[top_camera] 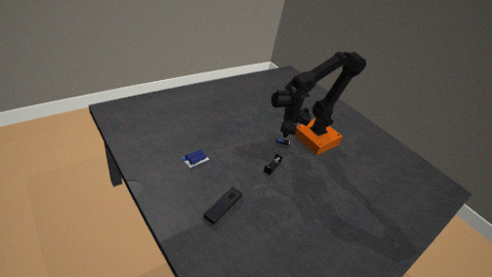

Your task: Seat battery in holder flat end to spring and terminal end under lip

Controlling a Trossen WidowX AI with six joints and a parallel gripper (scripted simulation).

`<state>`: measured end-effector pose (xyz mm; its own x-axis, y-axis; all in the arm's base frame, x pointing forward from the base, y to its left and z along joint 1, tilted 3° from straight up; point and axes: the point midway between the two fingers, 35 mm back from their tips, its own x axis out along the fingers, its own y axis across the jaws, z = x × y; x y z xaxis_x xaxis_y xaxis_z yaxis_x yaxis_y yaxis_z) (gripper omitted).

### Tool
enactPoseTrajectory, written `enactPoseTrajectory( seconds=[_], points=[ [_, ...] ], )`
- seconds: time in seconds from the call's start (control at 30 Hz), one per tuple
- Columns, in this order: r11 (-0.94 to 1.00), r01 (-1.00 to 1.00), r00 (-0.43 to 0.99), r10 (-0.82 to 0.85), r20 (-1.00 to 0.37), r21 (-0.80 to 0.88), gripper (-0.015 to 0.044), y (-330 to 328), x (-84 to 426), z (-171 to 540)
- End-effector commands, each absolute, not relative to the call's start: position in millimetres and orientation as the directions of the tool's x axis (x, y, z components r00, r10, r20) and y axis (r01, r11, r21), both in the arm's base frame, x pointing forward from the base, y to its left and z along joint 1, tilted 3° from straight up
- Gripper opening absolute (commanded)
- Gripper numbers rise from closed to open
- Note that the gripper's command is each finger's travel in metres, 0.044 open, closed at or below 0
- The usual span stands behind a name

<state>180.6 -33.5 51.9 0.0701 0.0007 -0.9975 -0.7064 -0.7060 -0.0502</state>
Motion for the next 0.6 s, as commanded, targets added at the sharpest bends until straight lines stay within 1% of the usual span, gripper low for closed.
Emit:
enactPoseTrajectory(
  seconds=[0.0,0.57],
  points=[
    [-0.745,-0.666,0.075,-0.004,-0.997,-0.047,0.0231,-33,180,50],
    [-0.745,-0.666,0.075,-0.004,-0.997,-0.047,0.0231,-34,184,30]
  ],
)
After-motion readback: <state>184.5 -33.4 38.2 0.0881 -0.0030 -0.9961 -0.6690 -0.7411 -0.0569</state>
